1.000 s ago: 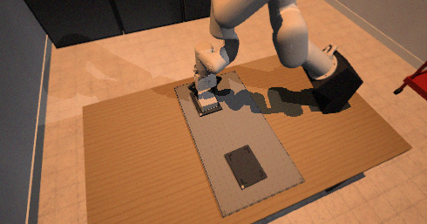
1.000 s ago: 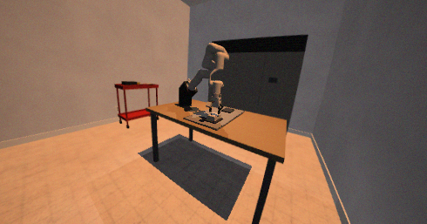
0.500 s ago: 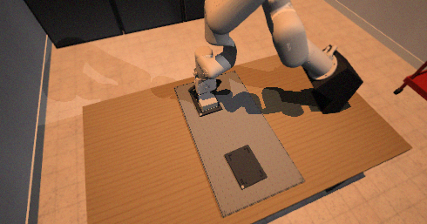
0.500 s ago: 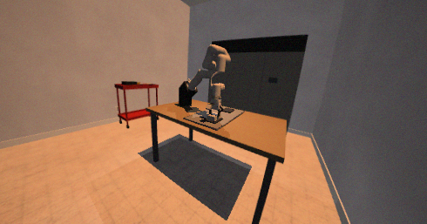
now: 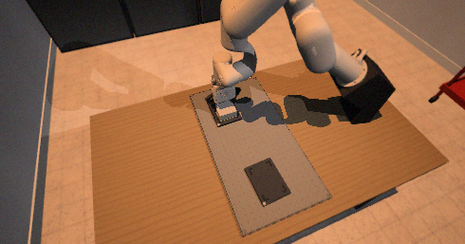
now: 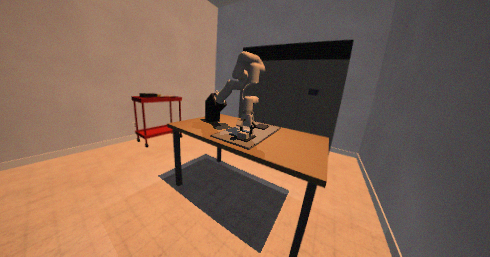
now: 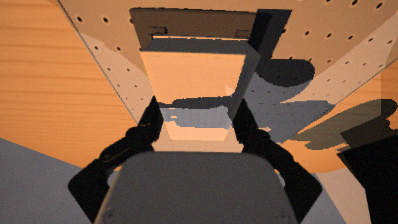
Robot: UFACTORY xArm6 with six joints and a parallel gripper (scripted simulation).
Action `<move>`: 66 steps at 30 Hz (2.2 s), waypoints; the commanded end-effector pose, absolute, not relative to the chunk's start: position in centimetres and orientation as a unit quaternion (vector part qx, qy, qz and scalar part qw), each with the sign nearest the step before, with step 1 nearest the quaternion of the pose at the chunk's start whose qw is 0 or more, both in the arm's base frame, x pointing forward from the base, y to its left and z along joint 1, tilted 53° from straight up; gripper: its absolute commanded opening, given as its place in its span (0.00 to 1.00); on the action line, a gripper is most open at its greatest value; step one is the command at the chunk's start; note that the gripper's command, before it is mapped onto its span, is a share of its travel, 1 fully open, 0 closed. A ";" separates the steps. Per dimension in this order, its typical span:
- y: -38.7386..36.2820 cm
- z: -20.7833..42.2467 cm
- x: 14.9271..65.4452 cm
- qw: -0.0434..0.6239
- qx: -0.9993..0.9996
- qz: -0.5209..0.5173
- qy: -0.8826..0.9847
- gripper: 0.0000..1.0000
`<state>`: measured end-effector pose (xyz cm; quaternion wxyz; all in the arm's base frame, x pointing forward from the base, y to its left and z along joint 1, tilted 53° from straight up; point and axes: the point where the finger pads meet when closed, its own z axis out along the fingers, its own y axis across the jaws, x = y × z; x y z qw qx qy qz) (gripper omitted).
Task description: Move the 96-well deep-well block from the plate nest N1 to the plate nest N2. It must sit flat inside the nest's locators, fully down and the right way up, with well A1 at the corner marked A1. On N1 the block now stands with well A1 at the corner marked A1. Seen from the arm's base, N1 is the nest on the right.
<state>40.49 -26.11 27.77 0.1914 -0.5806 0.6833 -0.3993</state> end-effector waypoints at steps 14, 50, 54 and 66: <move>-26.4 27.4 41.1 0.192 -0.580 -0.401 0.682 1.00; -26.8 26.7 42.0 0.192 -0.580 -0.401 0.682 1.00; -26.8 26.7 41.9 0.192 -0.580 -0.401 0.682 0.00; -26.8 26.7 41.9 0.192 -0.580 -0.401 0.682 0.00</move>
